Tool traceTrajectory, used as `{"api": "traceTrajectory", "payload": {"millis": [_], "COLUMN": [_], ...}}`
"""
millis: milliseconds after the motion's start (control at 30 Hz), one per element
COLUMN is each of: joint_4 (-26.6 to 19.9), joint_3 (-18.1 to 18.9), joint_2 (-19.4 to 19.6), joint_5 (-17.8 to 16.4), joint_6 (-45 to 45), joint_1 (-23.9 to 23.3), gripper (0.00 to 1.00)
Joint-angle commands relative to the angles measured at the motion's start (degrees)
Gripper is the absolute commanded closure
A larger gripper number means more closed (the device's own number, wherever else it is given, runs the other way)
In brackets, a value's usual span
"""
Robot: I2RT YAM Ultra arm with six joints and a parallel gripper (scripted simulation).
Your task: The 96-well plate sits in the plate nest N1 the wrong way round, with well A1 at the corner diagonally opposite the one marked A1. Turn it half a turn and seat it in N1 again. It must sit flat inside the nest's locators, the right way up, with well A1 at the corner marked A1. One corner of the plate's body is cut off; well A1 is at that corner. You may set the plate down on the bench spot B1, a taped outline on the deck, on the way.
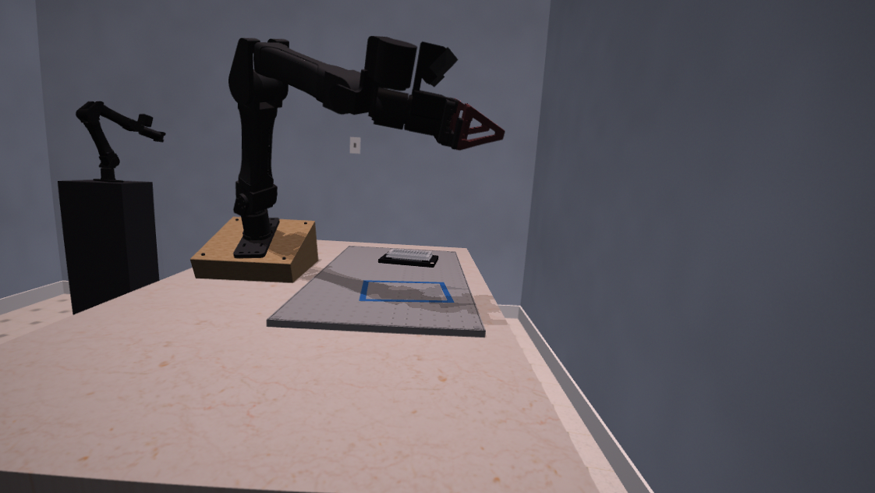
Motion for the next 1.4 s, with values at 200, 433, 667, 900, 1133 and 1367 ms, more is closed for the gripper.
{"api": "traceTrajectory", "payload": {"millis": [200, 433, 667, 900, 1133, 1367], "joint_4": [0.17, 0.17, -8.93, -9.59, -12.55, -20.33], "joint_3": [0.77, 0.77, 5.85, 4.79, 3.13, 9.30], "joint_2": [-1.07, -1.07, 2.32, 3.41, 2.70, 7.50], "joint_5": [-0.42, -0.42, 1.54, 4.74, 6.58, 9.29], "joint_6": [-0.11, -0.11, 3.03, 4.95, 6.87, 9.61], "joint_1": [0.50, 0.50, 2.64, 6.10, 8.30, 11.43], "gripper": [0.00, 0.00, 0.00, 0.00, 0.00, 0.00]}}
